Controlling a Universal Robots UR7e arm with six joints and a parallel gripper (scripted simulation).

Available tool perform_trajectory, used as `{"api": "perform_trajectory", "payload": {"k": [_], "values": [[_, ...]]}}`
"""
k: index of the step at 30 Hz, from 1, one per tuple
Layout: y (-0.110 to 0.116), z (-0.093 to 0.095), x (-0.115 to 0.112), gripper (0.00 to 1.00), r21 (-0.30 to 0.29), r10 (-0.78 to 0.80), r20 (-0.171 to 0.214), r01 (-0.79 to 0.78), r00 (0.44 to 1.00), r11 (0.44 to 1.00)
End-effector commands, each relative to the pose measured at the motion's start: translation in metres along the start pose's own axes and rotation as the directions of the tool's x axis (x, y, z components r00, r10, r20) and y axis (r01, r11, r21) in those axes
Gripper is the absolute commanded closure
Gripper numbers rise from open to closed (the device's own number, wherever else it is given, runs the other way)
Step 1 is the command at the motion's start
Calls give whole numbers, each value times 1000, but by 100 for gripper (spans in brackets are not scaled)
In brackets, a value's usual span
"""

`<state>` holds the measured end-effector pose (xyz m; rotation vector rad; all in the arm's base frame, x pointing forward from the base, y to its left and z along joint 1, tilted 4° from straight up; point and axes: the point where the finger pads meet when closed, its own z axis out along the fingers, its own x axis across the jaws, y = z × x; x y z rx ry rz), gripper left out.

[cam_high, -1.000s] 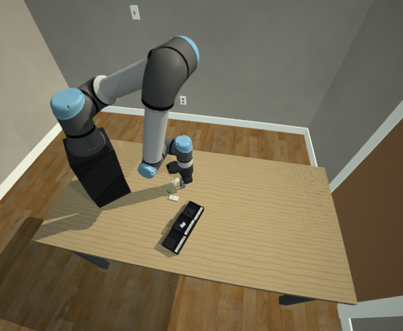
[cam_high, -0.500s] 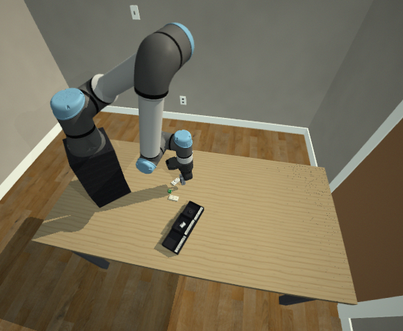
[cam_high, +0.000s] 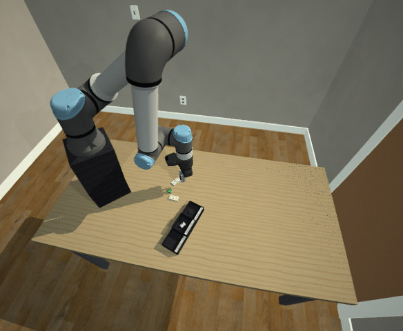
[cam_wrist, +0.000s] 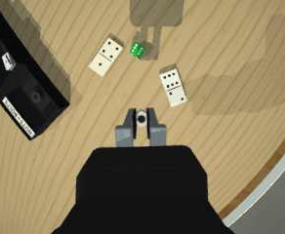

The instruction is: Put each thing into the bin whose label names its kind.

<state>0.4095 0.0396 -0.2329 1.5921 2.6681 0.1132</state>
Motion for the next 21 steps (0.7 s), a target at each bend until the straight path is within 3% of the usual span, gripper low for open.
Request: {"api": "perform_trajectory", "payload": {"k": [1, 21], "values": [[-1, -1, 0, 66, 1, 1, -1, -1, 1000, 1000], [-1, -9, 1, 66, 3, 1, -2, -1, 1000, 1000]]}}
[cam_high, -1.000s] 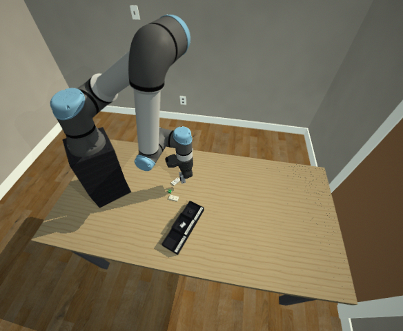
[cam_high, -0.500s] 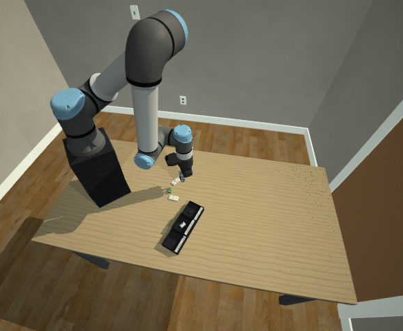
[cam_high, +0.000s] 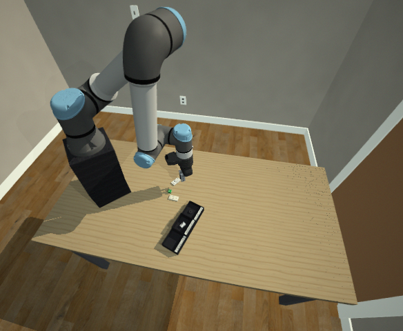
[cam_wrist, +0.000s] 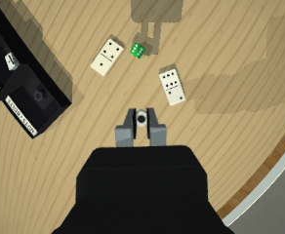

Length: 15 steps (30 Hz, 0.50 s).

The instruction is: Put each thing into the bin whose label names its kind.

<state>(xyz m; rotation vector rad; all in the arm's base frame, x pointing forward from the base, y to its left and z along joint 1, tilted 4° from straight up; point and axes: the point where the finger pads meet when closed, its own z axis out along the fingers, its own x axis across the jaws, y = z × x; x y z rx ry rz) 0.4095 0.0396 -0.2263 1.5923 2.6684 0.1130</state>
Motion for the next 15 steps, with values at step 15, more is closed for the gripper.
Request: {"api": "perform_trajectory", "payload": {"k": [15], "values": [[-9, -2, -80, 66, -1, 2, 1, -2, 1000, 1000]]}}
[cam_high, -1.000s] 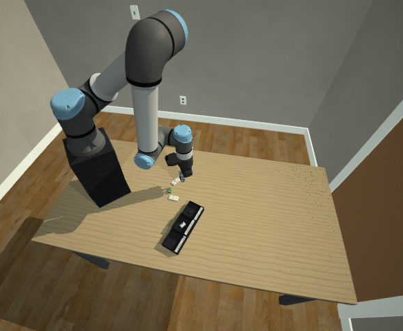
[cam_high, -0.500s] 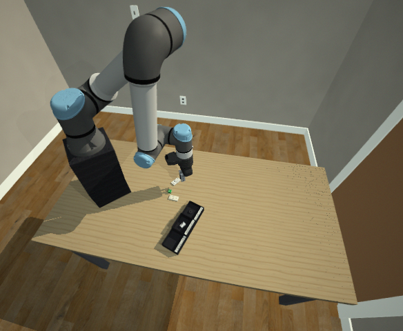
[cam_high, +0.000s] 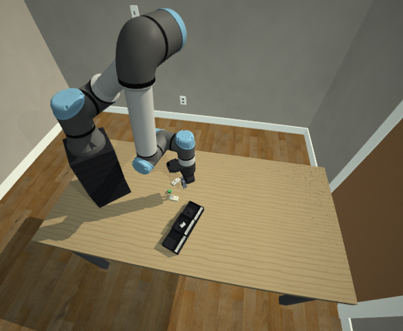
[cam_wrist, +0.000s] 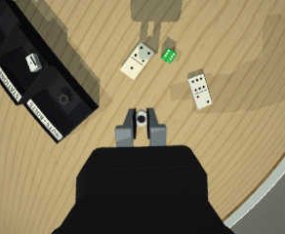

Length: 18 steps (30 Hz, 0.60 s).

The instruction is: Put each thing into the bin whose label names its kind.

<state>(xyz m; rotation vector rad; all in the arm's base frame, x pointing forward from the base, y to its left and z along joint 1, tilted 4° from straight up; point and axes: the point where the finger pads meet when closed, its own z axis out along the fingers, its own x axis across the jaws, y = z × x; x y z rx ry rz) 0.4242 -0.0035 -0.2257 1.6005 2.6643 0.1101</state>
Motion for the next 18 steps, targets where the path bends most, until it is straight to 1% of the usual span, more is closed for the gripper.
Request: {"api": "perform_trajectory", "payload": {"k": [1, 2, 6, 8, 10, 12, 18], "values": [[-2, 0, -41, 66, -3, -4, 0, 4, 1000, 1000], [-3, 0, -44, 66, -3, -4, 0, 4, 1000, 1000], [-3, 0, -44, 66, -3, -4, 0, 4, 1000, 1000], [-4, 0, -56, 66, -2, -104, 0, 104, 995, 995], [-4, 0, -56, 66, -2, -104, 0, 104, 995, 995], [-6, 0, -68, 66, -2, -191, 0, 191, 982, 982], [-10, 1, -103, 66, 0, -299, 4, 299, 954, 954]]}}
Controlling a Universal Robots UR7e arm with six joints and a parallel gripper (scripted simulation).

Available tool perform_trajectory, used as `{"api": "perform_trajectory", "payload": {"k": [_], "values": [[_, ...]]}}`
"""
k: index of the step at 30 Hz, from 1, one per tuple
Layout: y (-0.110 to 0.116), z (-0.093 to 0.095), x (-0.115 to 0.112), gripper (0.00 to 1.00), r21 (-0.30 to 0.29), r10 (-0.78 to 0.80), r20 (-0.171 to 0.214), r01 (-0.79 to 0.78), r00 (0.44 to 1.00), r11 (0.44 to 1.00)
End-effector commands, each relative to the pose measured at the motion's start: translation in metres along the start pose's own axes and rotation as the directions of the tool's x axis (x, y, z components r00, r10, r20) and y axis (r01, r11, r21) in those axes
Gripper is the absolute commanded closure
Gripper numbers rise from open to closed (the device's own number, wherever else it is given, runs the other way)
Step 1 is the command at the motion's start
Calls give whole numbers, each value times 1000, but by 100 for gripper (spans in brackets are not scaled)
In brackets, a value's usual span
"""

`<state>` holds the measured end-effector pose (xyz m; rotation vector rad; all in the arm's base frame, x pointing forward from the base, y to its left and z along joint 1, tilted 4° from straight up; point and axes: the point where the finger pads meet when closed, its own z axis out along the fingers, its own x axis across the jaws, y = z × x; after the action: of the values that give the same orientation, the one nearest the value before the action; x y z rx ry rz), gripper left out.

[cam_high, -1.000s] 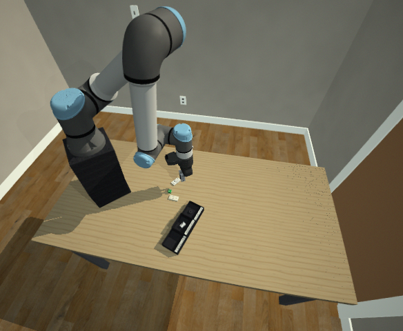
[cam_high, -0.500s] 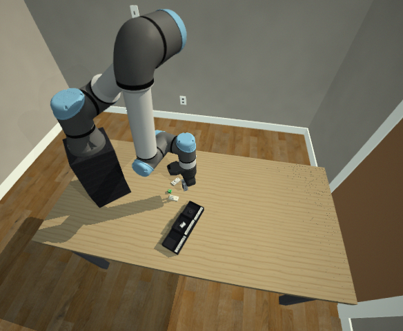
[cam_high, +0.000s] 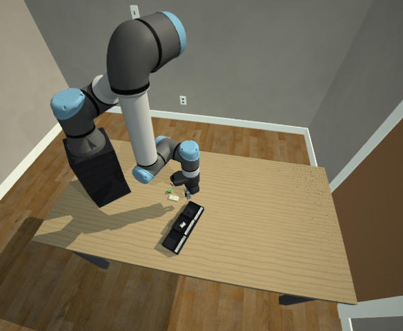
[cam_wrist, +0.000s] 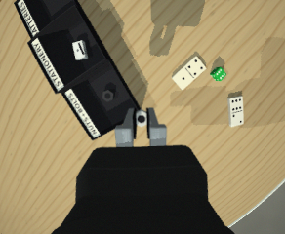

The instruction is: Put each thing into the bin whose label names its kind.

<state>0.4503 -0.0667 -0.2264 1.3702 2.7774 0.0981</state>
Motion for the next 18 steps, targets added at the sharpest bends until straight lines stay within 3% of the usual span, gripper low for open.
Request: {"api": "perform_trajectory", "payload": {"k": [1, 7, 18], "values": [[-11, 2, -40, 66, -3, -156, -2, 156, 988, 988], [-18, 2, -64, 66, -1, -267, 3, 267, 964, 964], [-18, 1, -57, 66, -6, -458, -8, 458, 889, 889]]}}
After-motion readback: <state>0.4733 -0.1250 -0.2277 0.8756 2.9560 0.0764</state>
